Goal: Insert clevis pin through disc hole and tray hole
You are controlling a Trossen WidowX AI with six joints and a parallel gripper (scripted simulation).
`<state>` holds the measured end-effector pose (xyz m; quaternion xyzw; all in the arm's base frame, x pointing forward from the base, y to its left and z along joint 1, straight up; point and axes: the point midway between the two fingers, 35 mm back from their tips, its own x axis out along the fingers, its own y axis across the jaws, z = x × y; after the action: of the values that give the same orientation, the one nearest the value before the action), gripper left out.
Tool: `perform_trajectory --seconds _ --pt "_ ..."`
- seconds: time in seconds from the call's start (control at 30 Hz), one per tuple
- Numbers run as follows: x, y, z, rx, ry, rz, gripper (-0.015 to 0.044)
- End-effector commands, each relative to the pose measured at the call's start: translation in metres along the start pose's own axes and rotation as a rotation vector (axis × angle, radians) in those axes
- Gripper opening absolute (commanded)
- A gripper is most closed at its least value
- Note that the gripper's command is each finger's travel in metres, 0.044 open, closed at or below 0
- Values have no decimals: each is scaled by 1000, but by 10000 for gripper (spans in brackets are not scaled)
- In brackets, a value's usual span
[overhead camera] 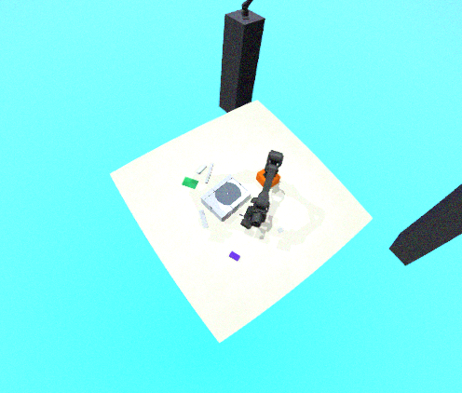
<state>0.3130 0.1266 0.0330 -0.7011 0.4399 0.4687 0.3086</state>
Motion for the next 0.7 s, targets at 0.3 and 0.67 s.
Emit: perform_trajectory --seconds 0.3,0.67 --pt "5 5 -20 325 -30 29 0" --pt "10 12 -43 703 -56 69 0"
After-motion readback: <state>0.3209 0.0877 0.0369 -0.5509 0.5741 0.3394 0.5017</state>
